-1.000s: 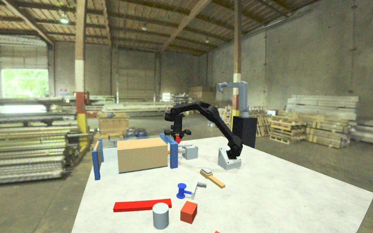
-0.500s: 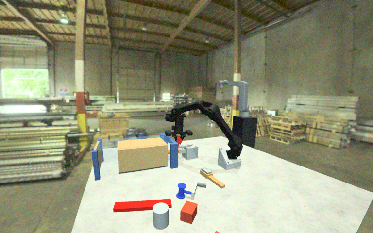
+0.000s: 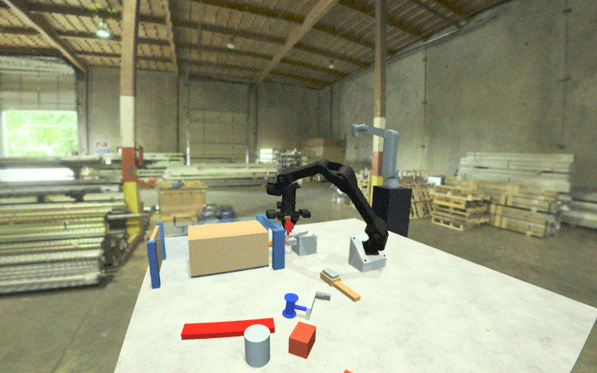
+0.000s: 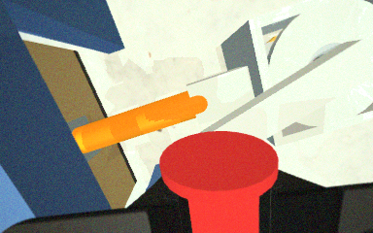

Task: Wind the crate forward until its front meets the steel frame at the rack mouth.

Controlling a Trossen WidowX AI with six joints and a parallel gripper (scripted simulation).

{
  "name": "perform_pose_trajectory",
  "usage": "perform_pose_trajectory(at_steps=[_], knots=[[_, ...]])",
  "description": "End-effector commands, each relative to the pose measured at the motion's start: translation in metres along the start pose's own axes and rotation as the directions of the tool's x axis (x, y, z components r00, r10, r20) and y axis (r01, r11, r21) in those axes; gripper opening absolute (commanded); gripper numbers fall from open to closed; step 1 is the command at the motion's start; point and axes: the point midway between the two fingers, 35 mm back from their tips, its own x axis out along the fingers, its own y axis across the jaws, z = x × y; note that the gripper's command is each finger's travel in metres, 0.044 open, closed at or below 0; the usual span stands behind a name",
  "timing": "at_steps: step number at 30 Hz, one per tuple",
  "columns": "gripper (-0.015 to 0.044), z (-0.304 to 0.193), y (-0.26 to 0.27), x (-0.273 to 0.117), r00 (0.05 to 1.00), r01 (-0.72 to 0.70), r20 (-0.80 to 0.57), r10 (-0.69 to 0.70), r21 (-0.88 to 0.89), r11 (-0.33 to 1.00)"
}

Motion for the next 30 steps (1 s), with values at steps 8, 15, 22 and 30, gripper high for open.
perform_pose_trajectory(at_steps=[8, 15, 22, 30], knots=[[0.0000, -0.018, -0.009, 0.002, 1.000, 0.013, -0.023, -0.013, 0.007, 1.000], [0.0000, -0.024, -0.014, 0.002, 1.000, 0.013, -0.023, -0.013, 0.007, 1.000], [0.0000, -0.029, -0.019, 0.002, 1.000, 0.013, -0.023, -0.013, 0.007, 1.000], [0.0000, -0.035, -0.026, 0.002, 1.000, 0.014, -0.024, -0.014, 0.007, 1.000]])
